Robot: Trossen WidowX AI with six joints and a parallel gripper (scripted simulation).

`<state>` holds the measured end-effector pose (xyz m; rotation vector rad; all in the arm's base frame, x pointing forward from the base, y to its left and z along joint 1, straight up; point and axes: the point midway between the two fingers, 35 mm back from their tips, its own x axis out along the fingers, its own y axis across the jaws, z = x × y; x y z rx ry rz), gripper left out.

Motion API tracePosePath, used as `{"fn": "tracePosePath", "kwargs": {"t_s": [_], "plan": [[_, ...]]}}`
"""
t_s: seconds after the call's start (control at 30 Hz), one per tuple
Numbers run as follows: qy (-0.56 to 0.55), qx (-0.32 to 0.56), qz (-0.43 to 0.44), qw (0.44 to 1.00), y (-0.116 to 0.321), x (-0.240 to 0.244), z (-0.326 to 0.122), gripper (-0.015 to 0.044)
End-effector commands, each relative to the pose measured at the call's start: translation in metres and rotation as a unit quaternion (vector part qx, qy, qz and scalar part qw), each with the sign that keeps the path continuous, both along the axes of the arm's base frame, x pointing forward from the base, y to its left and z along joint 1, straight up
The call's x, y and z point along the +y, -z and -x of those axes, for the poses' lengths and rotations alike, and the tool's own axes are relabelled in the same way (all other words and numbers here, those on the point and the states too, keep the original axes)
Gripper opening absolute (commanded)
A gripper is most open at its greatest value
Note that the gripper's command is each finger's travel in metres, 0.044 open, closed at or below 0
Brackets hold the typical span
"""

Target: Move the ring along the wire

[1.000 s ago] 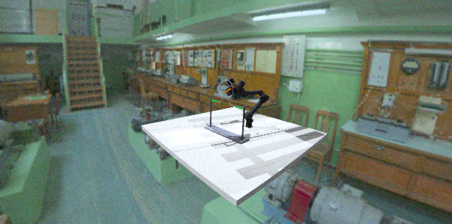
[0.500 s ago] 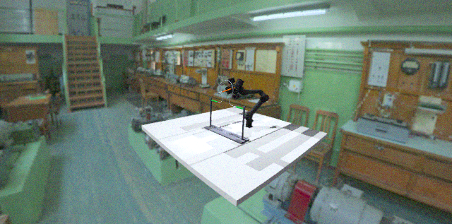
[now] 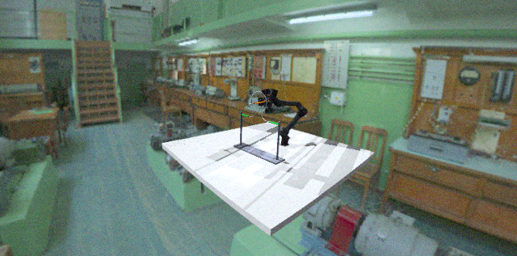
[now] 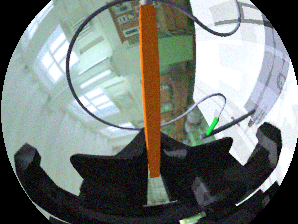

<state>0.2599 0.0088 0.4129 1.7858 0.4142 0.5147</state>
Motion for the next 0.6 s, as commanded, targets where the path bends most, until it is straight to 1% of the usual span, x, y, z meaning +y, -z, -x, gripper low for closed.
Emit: {"fn": "tracePosePath", "kwargs": {"t_s": [0.0, 0.57], "plan": [[-0.001, -0.003, 0.028, 1.000, -0.0003, 0.0008, 0.0006, -0.0150], [-0.001, -0.005, 0.138, 0.990, 0.0056, 0.0016, 0.0005, -0.0150]]}}
